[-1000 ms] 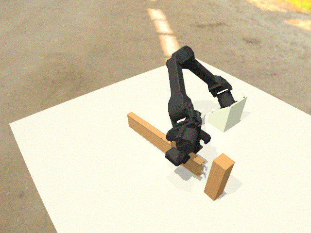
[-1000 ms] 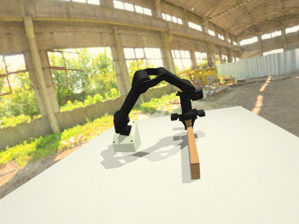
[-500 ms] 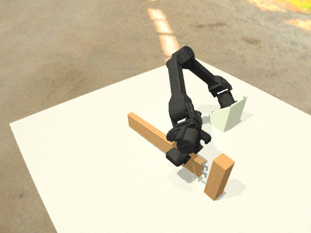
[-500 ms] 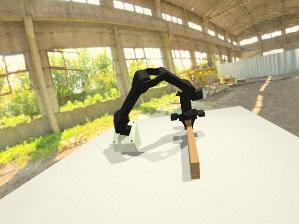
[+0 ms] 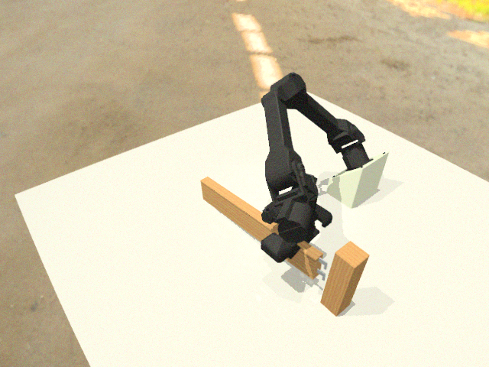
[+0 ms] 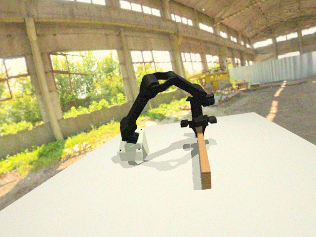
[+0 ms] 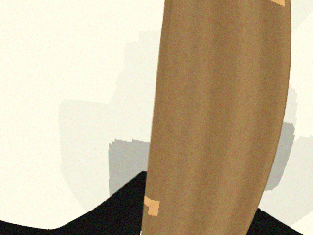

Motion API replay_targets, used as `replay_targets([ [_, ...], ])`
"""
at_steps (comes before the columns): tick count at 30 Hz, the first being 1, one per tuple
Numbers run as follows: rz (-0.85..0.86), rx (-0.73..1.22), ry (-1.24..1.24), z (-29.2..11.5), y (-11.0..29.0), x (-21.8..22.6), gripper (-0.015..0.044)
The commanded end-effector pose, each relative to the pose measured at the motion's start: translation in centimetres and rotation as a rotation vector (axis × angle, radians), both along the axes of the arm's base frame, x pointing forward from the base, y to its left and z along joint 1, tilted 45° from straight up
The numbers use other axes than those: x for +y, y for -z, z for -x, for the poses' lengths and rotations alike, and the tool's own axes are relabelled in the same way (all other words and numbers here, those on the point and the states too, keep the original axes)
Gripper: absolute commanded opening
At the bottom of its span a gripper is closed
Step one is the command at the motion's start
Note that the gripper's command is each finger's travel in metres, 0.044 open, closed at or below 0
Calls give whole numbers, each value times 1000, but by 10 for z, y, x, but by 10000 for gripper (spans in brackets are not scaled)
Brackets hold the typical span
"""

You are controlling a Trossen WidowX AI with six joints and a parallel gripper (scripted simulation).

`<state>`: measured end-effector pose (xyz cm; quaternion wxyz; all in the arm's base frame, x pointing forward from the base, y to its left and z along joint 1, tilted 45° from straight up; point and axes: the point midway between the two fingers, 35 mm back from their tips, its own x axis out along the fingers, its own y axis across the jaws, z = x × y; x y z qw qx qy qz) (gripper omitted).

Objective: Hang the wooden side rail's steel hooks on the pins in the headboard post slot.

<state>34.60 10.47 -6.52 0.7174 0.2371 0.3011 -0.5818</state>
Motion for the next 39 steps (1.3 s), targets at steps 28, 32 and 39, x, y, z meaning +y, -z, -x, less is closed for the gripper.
replay_targets([
  [28,-7,-9,-9,-1,1,9,0],
  [32,-7,-9,-9,-1,2,9,0],
  [39,-7,-9,-9,0,3,8,0],
])
